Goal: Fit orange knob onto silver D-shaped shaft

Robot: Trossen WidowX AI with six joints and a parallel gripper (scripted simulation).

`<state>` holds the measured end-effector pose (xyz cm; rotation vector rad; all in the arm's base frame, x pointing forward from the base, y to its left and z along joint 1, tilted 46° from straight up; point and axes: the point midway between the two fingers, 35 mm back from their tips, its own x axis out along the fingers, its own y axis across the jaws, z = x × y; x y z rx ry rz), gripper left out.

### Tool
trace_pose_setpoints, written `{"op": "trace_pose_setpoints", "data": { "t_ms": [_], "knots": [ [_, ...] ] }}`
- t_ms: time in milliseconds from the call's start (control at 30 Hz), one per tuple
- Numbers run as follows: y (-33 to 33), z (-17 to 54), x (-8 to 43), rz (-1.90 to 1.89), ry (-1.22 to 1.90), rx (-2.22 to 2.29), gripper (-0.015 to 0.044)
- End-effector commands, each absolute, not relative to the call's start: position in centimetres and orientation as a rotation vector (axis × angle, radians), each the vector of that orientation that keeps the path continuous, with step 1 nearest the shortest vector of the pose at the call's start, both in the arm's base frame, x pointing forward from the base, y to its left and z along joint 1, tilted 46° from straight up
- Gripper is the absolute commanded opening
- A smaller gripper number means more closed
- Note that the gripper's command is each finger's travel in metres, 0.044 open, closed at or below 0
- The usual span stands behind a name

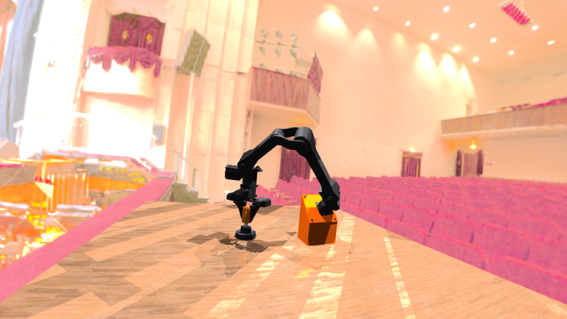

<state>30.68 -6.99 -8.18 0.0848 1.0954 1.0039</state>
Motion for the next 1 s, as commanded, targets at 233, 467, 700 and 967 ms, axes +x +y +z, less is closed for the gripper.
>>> {"op": "trace_pose_setpoints", "data": {
  "t_ms": [233,467,700,967],
  "knots": [
    [-6.93,-8.24,30.77,1.005,1.091,0.077,0.0],
    [-6.88,-8.28,30.71,1.005,1.091,0.077,0.0],
    [-6.99,-8.07,30.6,1.005,1.091,0.077,0.0],
    [-7.15,-7.9,30.69,1.051,1.046,0.006,0.0]
  ]
}}
